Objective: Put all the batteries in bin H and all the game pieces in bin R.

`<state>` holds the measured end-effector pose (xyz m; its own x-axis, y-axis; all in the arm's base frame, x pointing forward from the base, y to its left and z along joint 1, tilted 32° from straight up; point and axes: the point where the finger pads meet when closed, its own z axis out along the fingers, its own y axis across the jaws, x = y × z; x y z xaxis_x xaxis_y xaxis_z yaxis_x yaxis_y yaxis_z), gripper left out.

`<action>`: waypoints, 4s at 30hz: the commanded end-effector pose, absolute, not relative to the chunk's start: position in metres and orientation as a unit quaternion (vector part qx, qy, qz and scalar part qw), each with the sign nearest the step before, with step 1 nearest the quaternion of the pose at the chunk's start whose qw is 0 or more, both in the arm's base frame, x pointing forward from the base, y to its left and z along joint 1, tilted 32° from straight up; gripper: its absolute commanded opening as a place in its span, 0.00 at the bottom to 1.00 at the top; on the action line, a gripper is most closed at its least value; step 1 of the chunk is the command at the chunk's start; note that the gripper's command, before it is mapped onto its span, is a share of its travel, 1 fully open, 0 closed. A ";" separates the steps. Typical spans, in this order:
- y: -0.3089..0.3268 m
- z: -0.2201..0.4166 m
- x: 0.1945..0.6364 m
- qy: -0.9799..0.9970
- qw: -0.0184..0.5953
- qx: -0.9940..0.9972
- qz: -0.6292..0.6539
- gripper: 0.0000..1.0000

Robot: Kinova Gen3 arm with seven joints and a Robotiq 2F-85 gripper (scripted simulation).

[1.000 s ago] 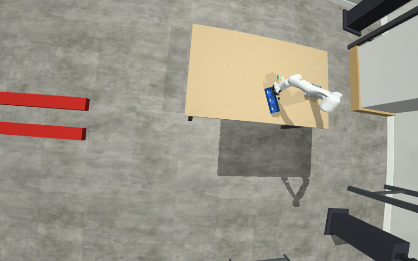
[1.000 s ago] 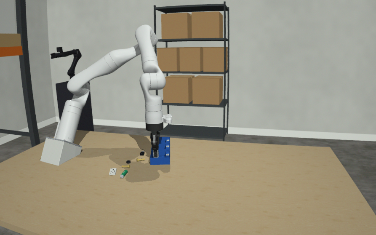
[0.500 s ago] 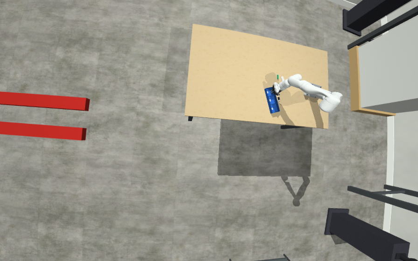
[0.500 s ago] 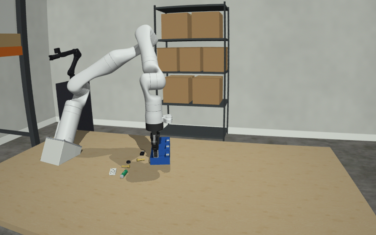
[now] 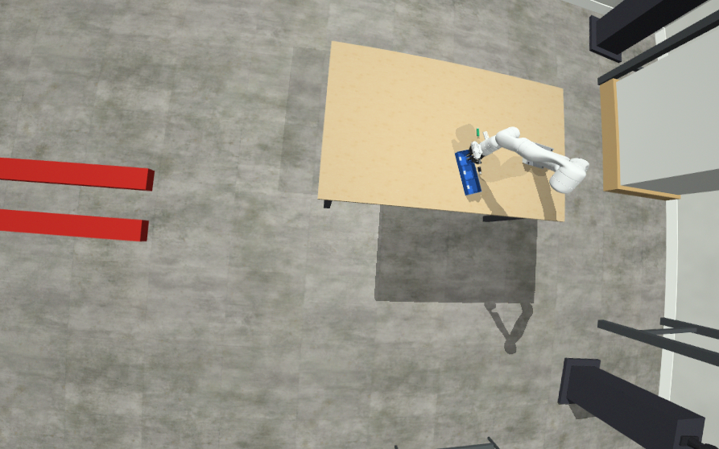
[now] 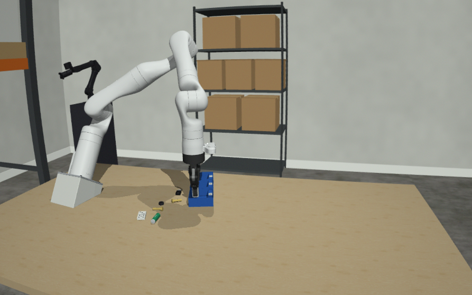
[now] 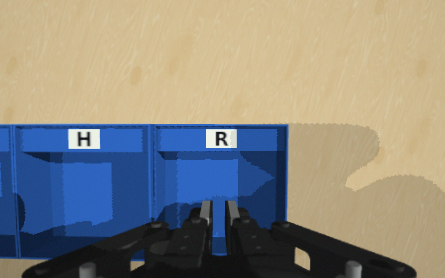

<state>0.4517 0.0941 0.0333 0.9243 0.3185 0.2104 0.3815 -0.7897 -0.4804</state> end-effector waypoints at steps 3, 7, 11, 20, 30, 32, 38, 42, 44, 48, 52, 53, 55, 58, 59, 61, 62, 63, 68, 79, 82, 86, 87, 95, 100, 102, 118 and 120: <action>0.088 0.042 0.452 -0.183 0.266 -0.945 -0.059 0.09; 0.085 0.047 0.452 -0.183 0.266 -0.944 -0.059 0.09; 0.082 0.051 0.452 -0.183 0.266 -0.945 -0.059 0.09; 0.073 0.066 0.452 -0.183 0.266 -0.945 -0.059 0.09; 0.069 0.076 0.451 -0.185 0.267 -0.944 -0.058 0.09; 0.072 0.077 0.448 -0.183 0.264 -0.945 -0.058 0.09; 0.098 0.092 0.439 -0.180 0.266 -0.945 -0.061 0.09; 0.114 0.101 0.431 -0.181 0.266 -0.945 -0.061 0.09; 0.122 0.106 0.426 -0.181 0.266 -0.945 -0.061 0.09; 0.130 0.111 0.422 -0.181 0.266 -0.945 -0.061 0.09; 0.136 0.115 0.419 -0.181 0.266 -0.945 -0.061 0.09; 0.136 0.115 0.419 -0.181 0.266 -0.945 -0.061 0.09; 0.136 0.115 0.420 -0.181 0.265 -0.945 -0.062 0.09; 0.138 0.112 0.419 -0.185 0.266 -0.944 -0.061 0.09; 0.140 0.108 0.418 -0.187 0.266 -0.944 -0.061 0.09; 0.142 0.104 0.418 -0.187 0.266 -0.944 -0.061 0.09; 0.144 0.102 0.418 -0.187 0.266 -0.944 -0.061 0.09; 0.145 0.099 0.418 -0.187 0.266 -0.944 -0.061 0.09; 0.149 0.092 0.419 -0.187 0.266 -0.944 -0.061 0.09; 0.164 0.068 0.419 -0.187 0.266 -0.944 -0.060 0.09; 0.163 0.068 0.419 -0.186 0.266 -0.944 -0.061 0.09; 0.162 0.070 0.420 -0.185 0.266 -0.944 -0.060 0.09; 0.162 0.070 0.420 -0.185 0.266 -0.944 -0.060 0.09; 0.162 0.070 0.420 -0.185 0.266 -0.944 -0.060 0.09; 0.162 0.070 0.420 -0.185 0.266 -0.944 -0.060 0.09; 0.162 0.070 0.420 -0.185 0.266 -0.944 -0.060 0.09; 0.162 0.070 0.420 -0.185 0.266 -0.944 -0.060 0.09; 0.162 0.070 0.420 -0.185 0.266 -0.944 -0.060 0.09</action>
<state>0.4194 0.1624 0.0712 0.9240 0.3188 0.2113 0.3822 -0.7892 -0.4807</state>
